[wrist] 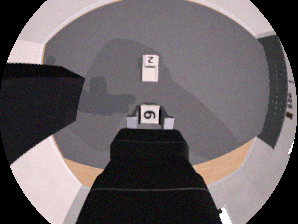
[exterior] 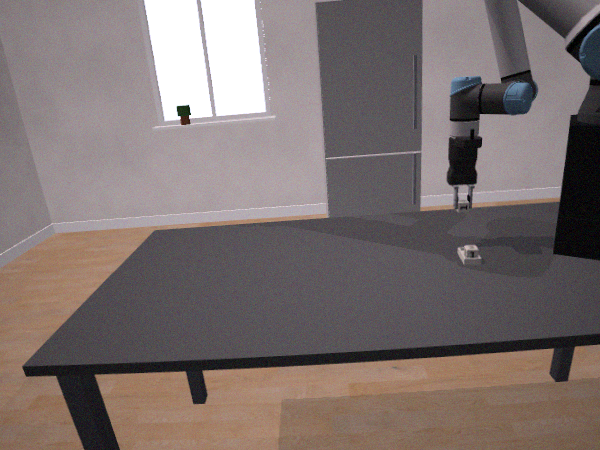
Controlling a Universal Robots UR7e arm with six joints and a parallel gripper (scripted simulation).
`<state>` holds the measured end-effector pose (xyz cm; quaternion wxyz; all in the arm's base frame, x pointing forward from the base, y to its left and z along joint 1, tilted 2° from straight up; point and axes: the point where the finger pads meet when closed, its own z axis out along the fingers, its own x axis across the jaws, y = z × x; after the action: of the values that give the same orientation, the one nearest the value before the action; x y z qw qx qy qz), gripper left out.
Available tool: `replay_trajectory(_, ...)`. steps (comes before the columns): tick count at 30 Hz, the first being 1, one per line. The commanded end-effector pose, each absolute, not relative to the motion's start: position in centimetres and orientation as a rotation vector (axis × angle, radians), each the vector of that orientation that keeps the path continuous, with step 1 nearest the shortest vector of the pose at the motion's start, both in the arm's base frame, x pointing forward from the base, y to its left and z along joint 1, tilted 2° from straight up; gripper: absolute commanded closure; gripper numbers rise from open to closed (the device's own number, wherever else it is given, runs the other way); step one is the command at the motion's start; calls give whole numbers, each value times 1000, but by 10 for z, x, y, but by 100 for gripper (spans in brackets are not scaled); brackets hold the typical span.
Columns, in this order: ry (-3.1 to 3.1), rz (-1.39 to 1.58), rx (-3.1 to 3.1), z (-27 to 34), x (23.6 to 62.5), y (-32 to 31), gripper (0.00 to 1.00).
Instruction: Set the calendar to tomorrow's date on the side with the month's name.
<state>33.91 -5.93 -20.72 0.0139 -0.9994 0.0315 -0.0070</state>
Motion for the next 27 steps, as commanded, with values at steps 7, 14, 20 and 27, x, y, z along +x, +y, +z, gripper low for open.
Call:
replay_trajectory(7, 99, -23, -3112, -196, 343, 15, 43)
replay_trajectory(14, 99, -23, -3112, -196, 343, 19, 43)
replay_trajectory(20, 99, -23, -3112, -196, 343, 19, 43)
replay_trajectory(27, 99, -23, -3112, -197, 343, 19, 43)
